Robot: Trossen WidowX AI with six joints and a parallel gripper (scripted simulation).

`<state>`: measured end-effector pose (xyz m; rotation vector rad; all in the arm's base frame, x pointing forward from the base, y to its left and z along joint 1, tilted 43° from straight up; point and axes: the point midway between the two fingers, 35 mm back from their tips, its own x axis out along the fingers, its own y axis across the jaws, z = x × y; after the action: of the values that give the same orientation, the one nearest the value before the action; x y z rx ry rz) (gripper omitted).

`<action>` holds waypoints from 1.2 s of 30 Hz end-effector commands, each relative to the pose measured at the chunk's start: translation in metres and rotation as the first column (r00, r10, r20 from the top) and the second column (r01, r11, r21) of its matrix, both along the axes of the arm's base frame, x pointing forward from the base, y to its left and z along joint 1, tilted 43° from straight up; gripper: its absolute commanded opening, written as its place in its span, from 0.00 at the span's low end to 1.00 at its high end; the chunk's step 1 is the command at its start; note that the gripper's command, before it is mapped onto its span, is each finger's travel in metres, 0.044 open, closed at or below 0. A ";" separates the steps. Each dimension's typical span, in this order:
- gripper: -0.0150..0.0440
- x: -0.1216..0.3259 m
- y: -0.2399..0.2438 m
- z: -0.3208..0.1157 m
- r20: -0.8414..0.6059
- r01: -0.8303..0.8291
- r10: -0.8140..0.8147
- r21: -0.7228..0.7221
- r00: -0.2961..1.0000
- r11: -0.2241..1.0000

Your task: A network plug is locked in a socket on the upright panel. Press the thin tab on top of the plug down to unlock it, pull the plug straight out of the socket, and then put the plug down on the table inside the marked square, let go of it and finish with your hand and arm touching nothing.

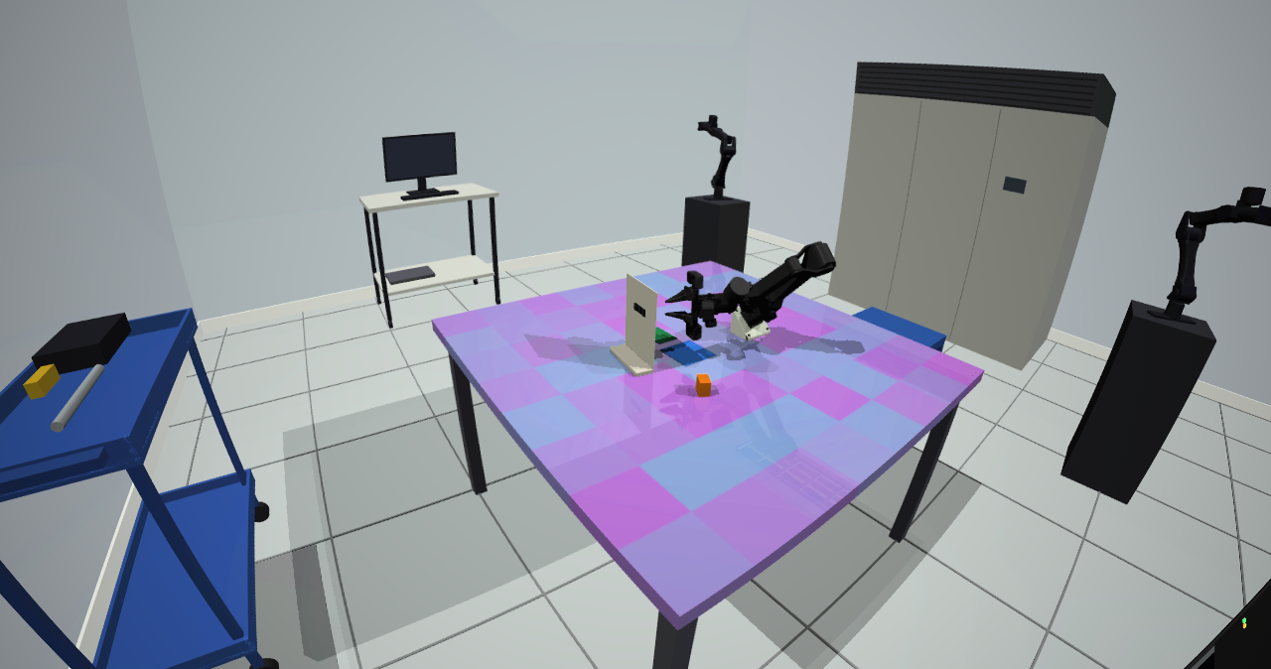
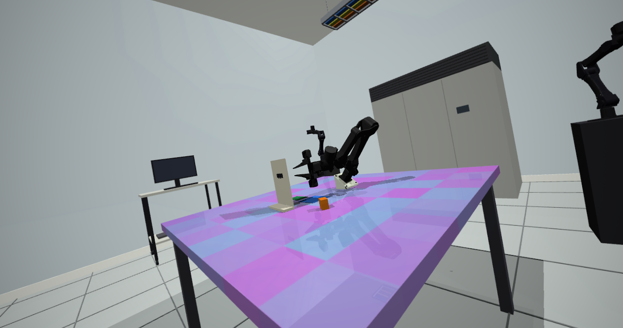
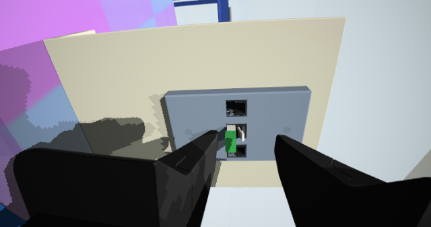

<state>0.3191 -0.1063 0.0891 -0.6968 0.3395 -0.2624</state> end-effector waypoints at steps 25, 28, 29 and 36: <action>0.52 0.006 -0.017 -0.024 -0.073 0.027 -0.034 -0.091 0.997 0.996; 0.52 0.010 -0.018 -0.024 -0.072 0.027 -0.034 -0.091 0.997 0.995; 0.52 0.012 -0.018 -0.025 -0.072 0.027 -0.034 -0.091 0.997 0.995; 0.52 0.022 -0.020 -0.025 -0.071 0.027 -0.034 -0.091 0.997 0.995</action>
<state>0.3373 -0.1255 0.0653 -0.7912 0.4052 -0.2836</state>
